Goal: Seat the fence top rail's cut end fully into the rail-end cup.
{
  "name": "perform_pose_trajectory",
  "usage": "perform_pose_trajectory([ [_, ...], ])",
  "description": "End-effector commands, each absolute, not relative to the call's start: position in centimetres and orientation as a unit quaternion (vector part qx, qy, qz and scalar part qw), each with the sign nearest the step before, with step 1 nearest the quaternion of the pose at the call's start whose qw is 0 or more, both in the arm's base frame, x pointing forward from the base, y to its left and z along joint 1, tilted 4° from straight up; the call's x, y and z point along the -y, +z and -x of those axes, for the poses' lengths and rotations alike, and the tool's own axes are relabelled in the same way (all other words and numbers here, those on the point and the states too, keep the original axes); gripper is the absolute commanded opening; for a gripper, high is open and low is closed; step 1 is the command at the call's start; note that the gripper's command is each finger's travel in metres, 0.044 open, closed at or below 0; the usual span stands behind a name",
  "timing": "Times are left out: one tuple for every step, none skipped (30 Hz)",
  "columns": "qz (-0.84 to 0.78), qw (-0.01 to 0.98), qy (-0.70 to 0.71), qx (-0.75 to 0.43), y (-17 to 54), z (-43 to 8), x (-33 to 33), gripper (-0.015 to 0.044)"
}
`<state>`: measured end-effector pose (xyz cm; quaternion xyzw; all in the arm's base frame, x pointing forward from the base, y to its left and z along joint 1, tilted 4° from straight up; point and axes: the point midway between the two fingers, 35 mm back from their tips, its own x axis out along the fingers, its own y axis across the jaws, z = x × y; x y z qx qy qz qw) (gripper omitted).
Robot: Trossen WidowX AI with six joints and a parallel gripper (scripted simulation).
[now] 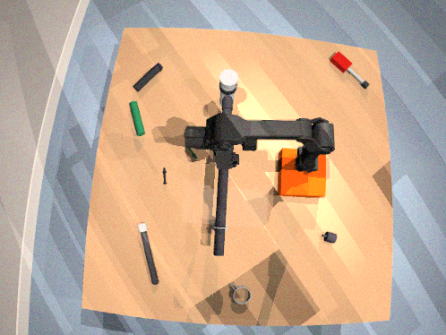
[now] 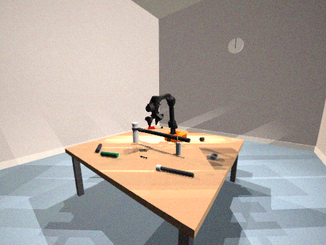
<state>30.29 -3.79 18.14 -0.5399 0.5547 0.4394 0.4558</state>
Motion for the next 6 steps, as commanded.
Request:
perform_pose_trajectory([
  [0.539,0.457,0.439,-0.555,18.2,-30.26,3.77,0.044],
  [0.539,0.457,0.439,-0.555,18.2,-30.26,3.77,0.044],
  [0.539,0.457,0.439,-0.555,18.2,-30.26,3.77,0.044],
  [0.539,0.457,0.439,-0.555,18.2,-30.26,3.77,0.044],
  [0.539,0.457,0.439,-0.555,18.2,-30.26,3.77,0.044],
  [0.539,0.457,0.439,-0.555,18.2,-30.26,3.77,0.044],
])
